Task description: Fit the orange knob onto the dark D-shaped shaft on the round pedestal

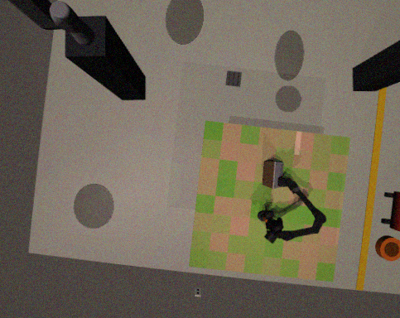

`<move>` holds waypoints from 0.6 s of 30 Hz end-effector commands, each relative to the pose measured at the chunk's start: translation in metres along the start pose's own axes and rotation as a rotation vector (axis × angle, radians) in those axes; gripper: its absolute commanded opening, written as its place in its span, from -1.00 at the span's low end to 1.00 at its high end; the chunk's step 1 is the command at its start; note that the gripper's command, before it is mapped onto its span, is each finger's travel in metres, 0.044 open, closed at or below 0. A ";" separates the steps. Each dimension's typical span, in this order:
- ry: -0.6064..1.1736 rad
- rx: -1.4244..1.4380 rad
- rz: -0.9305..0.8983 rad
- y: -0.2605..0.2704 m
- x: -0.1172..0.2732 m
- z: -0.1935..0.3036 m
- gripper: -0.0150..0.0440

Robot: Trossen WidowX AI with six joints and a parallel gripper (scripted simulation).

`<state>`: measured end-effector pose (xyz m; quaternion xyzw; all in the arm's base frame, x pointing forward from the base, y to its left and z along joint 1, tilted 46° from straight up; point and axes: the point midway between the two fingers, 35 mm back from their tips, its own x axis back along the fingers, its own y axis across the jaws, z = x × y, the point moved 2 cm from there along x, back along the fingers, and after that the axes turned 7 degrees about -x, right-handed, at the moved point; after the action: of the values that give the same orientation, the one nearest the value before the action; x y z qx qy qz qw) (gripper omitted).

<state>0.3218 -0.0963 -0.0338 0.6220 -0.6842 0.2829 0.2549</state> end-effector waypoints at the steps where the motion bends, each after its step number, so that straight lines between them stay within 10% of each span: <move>1: 0.002 0.000 0.004 0.001 0.004 0.002 -0.49; 18: 0.002 0.209 0.004 0.006 0.005 0.002 -0.49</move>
<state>0.3157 -0.0982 -0.0342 0.6457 -0.6530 0.3469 0.1905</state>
